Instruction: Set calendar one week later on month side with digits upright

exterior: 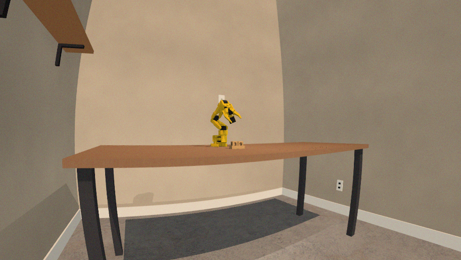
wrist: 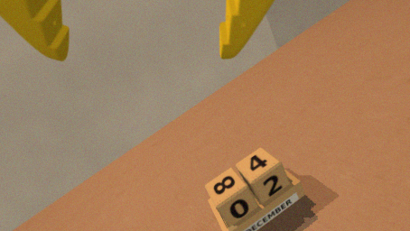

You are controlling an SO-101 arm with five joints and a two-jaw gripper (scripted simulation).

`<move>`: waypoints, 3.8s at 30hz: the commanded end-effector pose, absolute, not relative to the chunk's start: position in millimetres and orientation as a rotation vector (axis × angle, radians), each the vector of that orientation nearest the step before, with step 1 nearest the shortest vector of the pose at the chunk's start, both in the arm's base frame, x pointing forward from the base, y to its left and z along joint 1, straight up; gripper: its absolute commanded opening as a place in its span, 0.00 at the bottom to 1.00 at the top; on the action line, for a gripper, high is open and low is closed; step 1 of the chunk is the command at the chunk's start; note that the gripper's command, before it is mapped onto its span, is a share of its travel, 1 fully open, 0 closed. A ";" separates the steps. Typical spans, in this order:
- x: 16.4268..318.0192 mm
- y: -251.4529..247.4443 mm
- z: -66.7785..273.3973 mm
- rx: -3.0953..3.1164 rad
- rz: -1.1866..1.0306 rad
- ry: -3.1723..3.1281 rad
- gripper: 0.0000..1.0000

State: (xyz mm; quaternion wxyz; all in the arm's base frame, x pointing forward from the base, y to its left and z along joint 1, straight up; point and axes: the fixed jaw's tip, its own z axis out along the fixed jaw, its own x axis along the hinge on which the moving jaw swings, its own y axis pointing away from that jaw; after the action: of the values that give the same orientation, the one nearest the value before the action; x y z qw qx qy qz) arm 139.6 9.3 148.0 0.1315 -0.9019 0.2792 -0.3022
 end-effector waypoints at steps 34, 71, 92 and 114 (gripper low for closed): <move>177.7 -3.4 144.8 -1.852 -0.500 1.999 0.35; 174.2 -3.8 73.9 -2.075 -0.043 2.319 0.35; 172.8 -3.8 69.7 -2.090 -0.012 2.335 0.35; 180.5 -7.1 72.4 -2.027 -0.051 2.353 0.35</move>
State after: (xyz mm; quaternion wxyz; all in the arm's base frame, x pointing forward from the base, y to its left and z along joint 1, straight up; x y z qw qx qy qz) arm 172.4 -5.5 66.3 -0.0028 -0.6597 0.7515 0.0017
